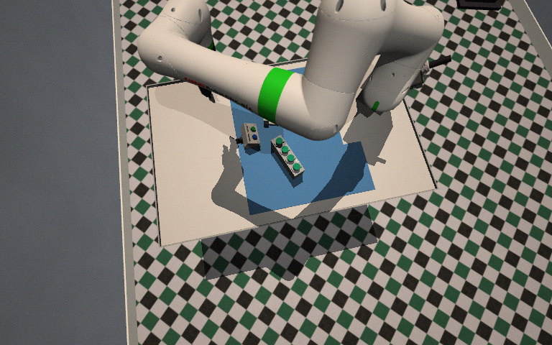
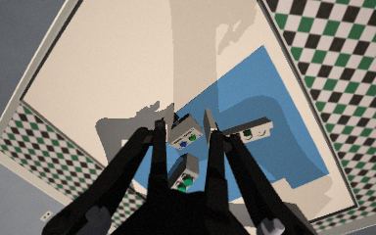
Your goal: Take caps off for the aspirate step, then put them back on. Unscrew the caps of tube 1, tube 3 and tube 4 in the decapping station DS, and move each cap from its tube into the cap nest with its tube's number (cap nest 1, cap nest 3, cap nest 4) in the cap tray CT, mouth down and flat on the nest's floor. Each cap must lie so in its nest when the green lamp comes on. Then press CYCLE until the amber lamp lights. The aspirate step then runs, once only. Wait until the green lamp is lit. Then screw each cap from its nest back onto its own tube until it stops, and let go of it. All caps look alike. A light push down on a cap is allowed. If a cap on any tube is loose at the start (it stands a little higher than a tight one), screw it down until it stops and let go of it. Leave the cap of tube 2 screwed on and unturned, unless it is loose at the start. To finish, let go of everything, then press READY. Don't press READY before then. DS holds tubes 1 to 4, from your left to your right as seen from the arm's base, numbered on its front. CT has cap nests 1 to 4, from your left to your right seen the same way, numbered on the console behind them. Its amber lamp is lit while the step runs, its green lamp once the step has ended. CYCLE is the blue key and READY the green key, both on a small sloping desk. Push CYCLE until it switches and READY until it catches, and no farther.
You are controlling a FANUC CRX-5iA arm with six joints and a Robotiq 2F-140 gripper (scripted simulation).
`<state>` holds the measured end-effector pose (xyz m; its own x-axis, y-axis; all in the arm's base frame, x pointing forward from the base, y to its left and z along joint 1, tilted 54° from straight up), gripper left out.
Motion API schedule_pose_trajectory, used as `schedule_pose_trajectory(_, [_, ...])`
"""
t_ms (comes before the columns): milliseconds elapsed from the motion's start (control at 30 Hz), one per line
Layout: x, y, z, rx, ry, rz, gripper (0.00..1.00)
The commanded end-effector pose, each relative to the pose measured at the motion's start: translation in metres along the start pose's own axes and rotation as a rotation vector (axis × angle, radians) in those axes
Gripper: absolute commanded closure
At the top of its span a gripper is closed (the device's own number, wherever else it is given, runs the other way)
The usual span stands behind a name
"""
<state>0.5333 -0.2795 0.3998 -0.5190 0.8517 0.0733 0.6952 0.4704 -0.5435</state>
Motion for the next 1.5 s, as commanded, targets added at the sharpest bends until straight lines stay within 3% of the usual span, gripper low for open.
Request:
schedule_pose_trajectory(0, [0.011,0.004,0.004,0.000,0.016,0.001,0.65])
schedule_pose_trajectory(1467, [0.157,0.055,0.087,0.034,0.293,-0.035,0.65])
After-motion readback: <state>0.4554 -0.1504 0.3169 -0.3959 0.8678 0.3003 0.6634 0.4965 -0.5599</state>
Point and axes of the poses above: the point where the finger pads meet when closed, its own y axis out along the fingers, its own z axis across the jaws, x = y × z, the point moved 10 cm from there along -y, back along the fingers, and after that the axes turned 14 degrees about y, right-handed, at the moved point
